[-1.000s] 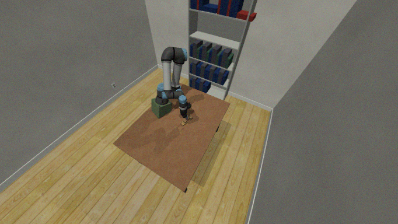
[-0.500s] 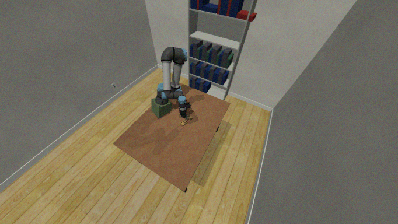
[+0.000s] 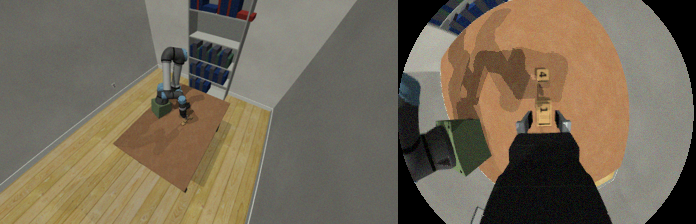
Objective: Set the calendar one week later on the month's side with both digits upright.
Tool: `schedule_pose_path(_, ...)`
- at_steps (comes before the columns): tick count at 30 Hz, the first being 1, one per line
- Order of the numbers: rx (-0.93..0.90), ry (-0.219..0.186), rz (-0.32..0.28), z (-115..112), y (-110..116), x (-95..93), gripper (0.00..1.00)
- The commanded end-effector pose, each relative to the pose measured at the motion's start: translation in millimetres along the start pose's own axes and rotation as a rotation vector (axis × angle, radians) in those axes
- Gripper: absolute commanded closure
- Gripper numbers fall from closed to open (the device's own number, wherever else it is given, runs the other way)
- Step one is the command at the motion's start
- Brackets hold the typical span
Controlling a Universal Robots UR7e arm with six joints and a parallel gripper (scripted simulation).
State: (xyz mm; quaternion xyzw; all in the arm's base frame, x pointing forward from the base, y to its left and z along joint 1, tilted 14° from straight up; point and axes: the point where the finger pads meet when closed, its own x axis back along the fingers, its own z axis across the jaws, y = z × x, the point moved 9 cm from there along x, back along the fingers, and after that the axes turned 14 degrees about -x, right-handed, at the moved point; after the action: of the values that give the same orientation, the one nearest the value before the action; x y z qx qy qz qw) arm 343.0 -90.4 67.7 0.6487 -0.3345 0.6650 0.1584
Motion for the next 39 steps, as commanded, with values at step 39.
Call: schedule_pose_path(39, 0.0, 0.001, 0.0, 0.3, 0.2, -11.4, 0.1)
